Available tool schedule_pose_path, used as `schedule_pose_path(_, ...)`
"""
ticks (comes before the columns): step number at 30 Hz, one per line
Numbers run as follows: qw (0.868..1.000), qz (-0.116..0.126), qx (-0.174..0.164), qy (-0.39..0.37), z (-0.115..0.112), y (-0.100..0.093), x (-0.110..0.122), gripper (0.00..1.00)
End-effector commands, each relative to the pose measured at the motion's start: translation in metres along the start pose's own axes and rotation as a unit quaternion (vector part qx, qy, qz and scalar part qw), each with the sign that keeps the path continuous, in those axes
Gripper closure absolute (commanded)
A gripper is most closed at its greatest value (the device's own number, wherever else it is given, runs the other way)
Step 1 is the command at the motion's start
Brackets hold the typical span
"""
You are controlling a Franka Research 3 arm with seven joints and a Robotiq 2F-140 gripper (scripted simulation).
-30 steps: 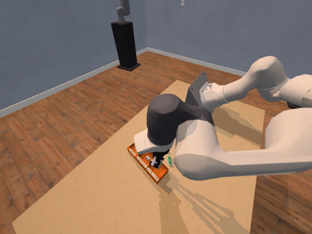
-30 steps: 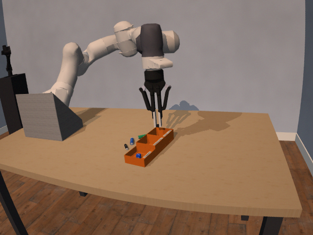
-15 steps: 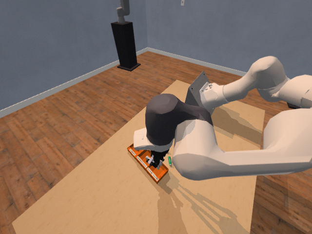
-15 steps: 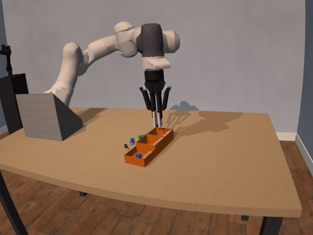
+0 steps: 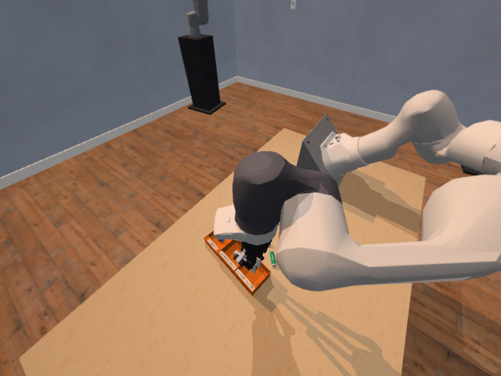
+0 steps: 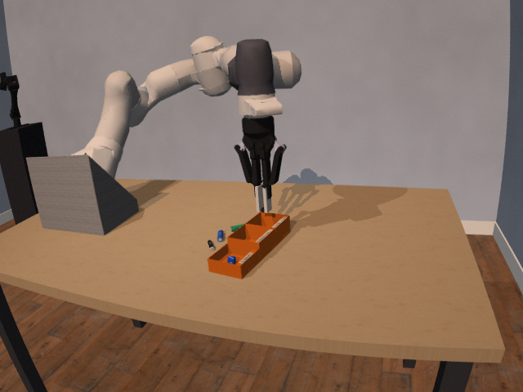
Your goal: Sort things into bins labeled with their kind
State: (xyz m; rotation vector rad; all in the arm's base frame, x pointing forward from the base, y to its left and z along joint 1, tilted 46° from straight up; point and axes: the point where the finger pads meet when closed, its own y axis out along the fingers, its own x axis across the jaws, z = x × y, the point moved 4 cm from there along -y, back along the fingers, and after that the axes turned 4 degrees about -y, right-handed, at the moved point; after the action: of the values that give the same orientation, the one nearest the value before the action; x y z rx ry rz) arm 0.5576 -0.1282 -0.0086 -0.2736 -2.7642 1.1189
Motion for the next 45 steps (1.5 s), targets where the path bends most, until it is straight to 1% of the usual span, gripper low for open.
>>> schedule_pose_path(1, 1.000, -0.001, -0.001, 0.015, 0.001, 0.000, 0.000, 0.93)
schedule_pose_path(4, 1.000, -0.001, -0.001, 0.015, 0.001, 0.000, 0.000, 0.93)
schedule_pose_path(9, 1.000, -0.001, -0.001, 0.015, 0.001, 0.010, 0.000, 0.93)
schedule_pose_path(11, 1.000, -0.001, -0.001, 0.015, 0.001, 0.010, 0.000, 0.93)
schedule_pose_path(26, 1.000, -0.001, -0.001, 0.015, 0.001, 0.040, 0.000, 0.93)
schedule_pose_path(28, 1.000, -0.001, -0.001, 0.015, 0.001, 0.040, 0.000, 0.93)
schedule_pose_path(34, 1.000, -0.001, -0.001, 0.015, 0.001, 0.052, 0.000, 0.93)
schedule_pose_path(45, 1.000, -0.001, -0.001, 0.015, 0.002, 0.052, -0.001, 0.93)
